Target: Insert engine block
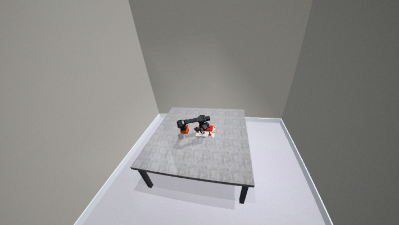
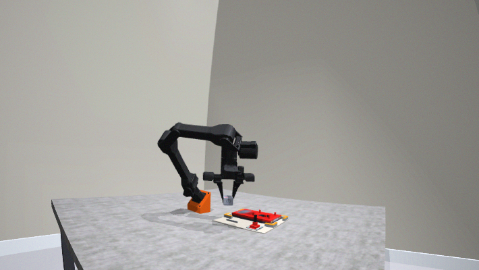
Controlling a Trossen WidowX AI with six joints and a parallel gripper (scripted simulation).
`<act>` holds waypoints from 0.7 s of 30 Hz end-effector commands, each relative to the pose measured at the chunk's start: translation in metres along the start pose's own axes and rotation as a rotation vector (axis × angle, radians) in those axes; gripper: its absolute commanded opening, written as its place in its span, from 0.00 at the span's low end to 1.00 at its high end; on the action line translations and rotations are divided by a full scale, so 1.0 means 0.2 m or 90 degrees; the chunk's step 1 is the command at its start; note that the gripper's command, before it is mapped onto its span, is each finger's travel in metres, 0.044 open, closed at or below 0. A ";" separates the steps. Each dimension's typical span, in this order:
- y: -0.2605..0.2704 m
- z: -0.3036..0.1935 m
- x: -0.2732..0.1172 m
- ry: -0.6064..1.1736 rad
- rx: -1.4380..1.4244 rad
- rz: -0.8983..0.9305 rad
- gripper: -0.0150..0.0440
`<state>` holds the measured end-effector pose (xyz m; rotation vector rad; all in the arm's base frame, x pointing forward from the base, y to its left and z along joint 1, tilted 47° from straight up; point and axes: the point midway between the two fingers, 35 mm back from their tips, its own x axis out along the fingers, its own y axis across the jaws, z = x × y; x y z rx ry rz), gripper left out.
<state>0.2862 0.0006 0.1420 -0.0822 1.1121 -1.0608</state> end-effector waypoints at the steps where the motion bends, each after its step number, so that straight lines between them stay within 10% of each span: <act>1: -0.01 0.00 -0.06 0.000 0.002 -0.001 0.25; 21: 0.19 -0.06 -0.04 0.001 -0.100 -0.003 0.25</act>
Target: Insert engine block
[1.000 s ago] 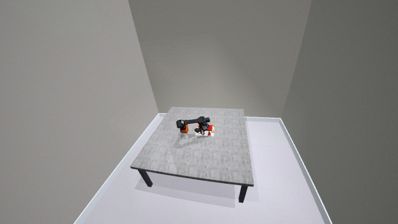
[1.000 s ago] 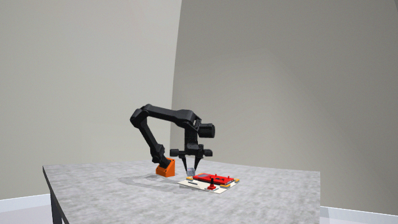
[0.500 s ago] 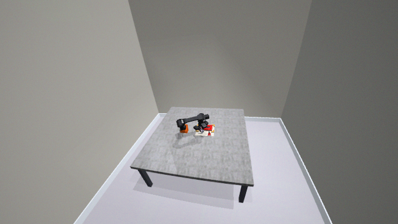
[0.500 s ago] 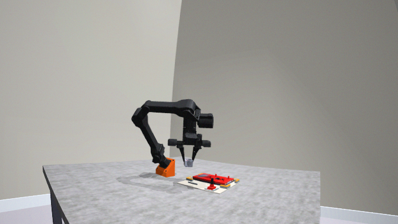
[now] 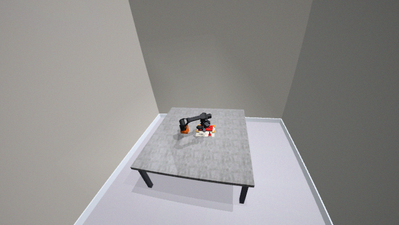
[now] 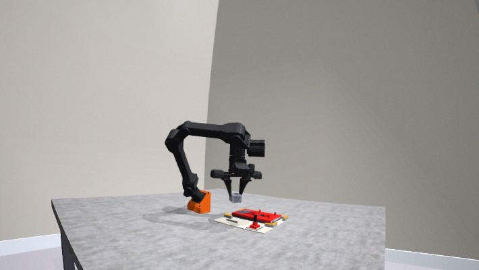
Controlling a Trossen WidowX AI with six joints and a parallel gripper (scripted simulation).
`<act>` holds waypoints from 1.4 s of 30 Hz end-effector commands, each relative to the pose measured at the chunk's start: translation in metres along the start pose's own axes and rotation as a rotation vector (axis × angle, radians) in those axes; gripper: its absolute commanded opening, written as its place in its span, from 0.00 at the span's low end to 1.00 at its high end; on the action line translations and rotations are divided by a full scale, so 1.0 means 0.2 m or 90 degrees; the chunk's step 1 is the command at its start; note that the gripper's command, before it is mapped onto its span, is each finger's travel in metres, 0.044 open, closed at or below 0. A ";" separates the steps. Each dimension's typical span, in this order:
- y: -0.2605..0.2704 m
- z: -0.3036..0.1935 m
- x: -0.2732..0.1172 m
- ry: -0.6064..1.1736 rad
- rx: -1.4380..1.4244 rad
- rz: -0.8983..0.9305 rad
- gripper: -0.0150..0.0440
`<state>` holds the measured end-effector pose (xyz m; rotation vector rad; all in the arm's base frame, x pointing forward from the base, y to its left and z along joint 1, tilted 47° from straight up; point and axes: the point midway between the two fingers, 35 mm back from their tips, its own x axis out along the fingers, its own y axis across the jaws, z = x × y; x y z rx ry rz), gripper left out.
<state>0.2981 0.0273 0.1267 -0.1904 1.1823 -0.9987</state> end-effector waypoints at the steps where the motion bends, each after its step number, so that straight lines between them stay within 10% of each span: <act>1: 0.06 -0.01 0.01 0.000 -0.025 0.005 0.25; 42: 0.63 -0.25 0.23 -0.002 -0.306 0.008 0.25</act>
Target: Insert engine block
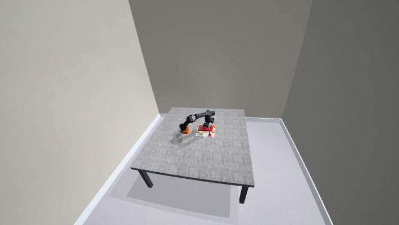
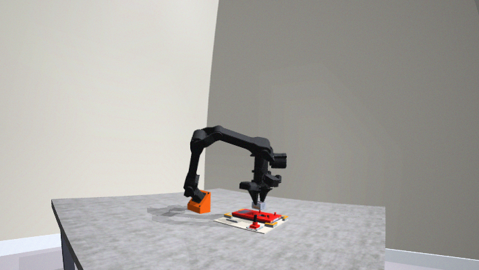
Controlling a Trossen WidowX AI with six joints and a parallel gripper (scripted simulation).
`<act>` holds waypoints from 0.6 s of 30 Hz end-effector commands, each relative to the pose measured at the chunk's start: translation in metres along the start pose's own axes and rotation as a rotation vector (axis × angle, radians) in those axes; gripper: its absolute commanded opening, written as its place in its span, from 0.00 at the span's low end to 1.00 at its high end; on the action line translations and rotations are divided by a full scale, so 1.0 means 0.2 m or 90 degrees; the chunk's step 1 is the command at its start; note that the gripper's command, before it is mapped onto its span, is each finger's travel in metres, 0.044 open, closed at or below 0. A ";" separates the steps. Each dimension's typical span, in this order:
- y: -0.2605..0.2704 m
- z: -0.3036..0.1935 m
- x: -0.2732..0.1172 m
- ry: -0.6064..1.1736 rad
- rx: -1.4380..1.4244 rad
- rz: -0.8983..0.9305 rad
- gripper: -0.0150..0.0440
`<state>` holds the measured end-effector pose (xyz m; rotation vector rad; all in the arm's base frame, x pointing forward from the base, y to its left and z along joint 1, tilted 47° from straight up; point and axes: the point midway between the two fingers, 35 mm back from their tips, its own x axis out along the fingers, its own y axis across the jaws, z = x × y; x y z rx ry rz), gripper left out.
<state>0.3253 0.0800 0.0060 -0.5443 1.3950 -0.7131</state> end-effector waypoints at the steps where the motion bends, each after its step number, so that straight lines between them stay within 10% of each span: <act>1: 0.06 0.00 0.01 -0.002 -0.025 0.004 0.25; 18: 0.26 -0.05 0.11 -0.003 -0.118 0.003 0.30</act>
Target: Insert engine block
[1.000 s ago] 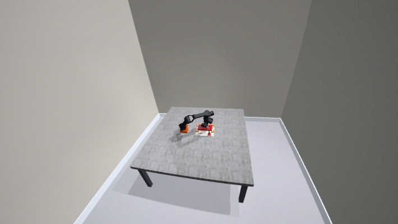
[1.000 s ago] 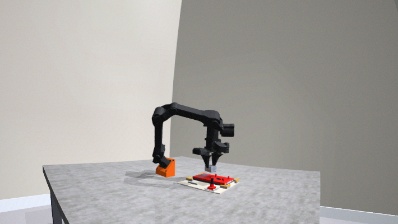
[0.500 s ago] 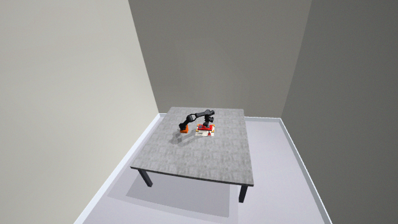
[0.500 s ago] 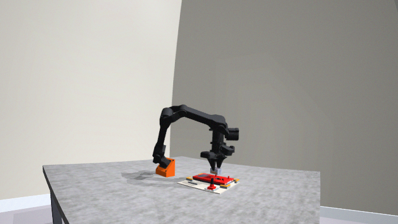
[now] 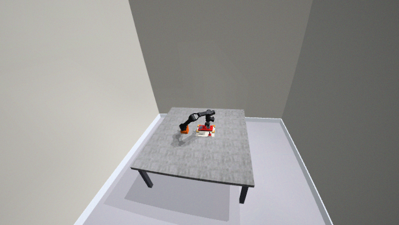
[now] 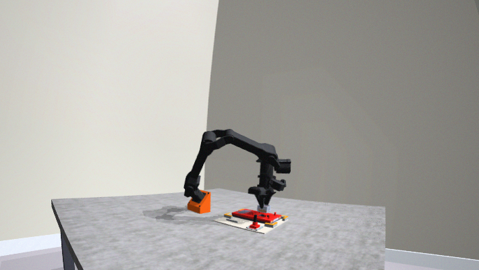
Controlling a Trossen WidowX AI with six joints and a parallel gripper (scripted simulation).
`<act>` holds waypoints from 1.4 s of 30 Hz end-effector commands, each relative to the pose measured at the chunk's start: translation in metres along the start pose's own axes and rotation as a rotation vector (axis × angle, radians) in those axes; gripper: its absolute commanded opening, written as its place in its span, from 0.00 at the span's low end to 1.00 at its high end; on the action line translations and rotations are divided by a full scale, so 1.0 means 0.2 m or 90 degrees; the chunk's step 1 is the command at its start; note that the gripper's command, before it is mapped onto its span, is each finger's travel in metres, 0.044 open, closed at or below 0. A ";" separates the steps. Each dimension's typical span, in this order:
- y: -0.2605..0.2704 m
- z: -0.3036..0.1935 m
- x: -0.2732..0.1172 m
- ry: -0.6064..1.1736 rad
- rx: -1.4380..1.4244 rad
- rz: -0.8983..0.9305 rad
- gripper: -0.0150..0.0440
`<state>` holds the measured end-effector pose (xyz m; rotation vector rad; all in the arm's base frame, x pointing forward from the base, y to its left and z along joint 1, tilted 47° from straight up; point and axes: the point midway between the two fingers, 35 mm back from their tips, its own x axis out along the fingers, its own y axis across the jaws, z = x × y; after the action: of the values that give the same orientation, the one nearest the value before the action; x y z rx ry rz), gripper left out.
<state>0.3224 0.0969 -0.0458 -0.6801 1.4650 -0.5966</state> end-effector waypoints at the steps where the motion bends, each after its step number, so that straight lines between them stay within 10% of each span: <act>1: 0.03 0.00 -0.01 -0.003 -0.011 0.004 0.34; 5: 0.03 0.00 -0.01 -0.003 -0.012 0.004 0.52; 42: 0.03 0.00 -0.01 -0.003 -0.005 0.004 0.52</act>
<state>0.3221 0.1011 -0.0492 -0.6864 1.4638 -0.5859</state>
